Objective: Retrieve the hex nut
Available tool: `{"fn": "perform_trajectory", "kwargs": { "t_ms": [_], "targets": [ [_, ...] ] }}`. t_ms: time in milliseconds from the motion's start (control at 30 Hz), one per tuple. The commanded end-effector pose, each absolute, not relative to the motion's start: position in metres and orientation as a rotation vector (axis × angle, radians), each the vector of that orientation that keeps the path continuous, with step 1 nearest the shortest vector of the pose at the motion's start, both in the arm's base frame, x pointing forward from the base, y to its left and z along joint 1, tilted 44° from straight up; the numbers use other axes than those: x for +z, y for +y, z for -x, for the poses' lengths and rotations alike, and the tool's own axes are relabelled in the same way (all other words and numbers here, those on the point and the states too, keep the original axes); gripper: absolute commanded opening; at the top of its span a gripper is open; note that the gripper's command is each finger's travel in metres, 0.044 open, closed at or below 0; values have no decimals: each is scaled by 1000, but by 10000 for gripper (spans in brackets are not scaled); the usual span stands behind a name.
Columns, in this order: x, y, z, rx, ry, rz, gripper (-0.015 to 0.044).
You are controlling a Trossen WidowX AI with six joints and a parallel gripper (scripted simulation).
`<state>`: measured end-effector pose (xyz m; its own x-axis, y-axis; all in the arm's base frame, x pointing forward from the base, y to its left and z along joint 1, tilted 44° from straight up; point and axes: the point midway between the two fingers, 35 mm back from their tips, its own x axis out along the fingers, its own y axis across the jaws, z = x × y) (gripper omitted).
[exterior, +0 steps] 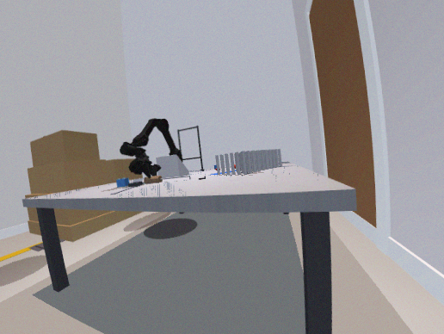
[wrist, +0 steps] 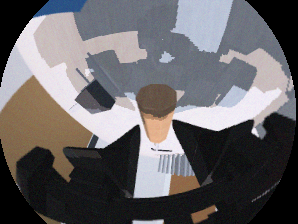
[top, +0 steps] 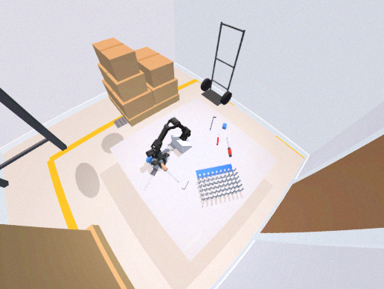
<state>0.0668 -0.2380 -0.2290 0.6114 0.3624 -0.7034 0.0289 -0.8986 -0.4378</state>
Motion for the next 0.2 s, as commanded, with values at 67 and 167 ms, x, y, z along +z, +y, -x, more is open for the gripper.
{"fn": "perform_trajectory", "kwargs": {
  "t_ms": [67,167],
  "targets": [
    [-229,-239,-67,1195,-312,2456,367],
    [-229,-239,-67,1195,-312,2456,440]
  ]
}}
